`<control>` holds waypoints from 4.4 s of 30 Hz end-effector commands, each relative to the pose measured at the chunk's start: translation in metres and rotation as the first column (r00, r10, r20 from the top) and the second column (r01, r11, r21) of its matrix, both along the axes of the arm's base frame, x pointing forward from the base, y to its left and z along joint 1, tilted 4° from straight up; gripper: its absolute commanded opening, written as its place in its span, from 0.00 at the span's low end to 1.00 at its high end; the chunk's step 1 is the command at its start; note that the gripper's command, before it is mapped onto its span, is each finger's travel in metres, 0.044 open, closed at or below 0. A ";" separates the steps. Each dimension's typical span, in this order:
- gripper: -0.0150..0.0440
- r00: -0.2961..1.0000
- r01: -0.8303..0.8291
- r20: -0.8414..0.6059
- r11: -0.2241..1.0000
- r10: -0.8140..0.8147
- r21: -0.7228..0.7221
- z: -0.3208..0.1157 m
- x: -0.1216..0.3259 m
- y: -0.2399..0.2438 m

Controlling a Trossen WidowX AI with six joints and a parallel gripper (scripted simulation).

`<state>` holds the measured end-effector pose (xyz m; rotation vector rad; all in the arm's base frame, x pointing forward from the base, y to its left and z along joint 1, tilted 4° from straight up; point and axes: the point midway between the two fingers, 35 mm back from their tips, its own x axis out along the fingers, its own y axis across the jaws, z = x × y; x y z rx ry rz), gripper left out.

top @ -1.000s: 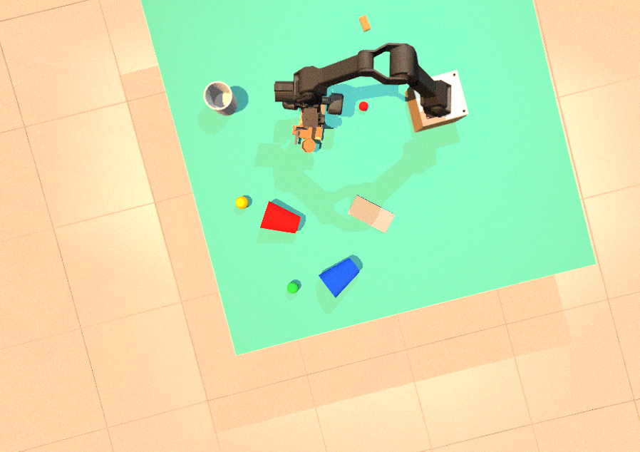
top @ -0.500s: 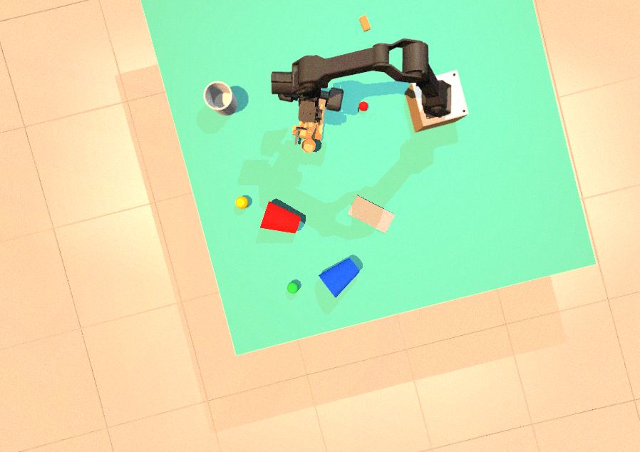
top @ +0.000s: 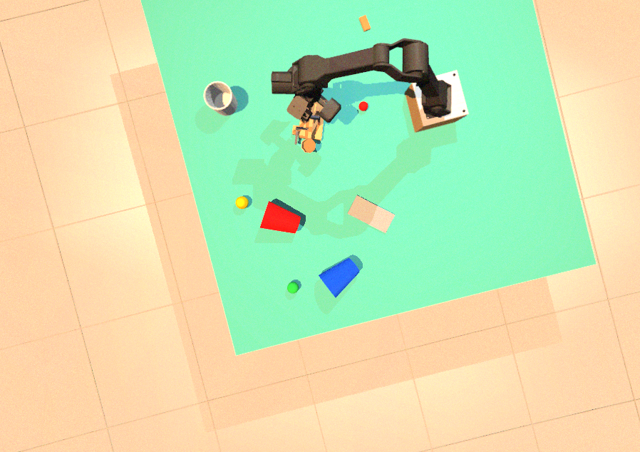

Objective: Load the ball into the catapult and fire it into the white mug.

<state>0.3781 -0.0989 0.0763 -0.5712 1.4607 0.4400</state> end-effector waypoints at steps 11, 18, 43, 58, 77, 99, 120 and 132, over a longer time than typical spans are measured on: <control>1.00 0.888 0.458 0.019 0.888 -0.459 0.042 0.002 -0.001 0.000; 1.00 0.753 0.656 0.022 0.752 -0.658 0.064 0.003 -0.001 0.000; 1.00 -0.009 0.991 -0.013 -0.011 -1.000 0.135 0.006 -0.002 0.000; 1.00 -0.500 0.851 -0.057 -0.503 -0.864 0.154 0.008 -0.003 -0.001; 1.00 -0.815 0.555 -0.097 -0.818 -0.571 0.151 -0.030 0.000 -0.003; 1.00 -0.827 0.537 -0.099 -0.830 -0.553 0.150 -0.062 0.003 -0.005; 1.00 -0.827 0.537 -0.099 -0.830 -0.553 0.150 -0.091 0.003 -0.006; 0.64 -0.826 0.538 -0.100 -0.828 -0.555 0.158 -0.087 0.005 -0.007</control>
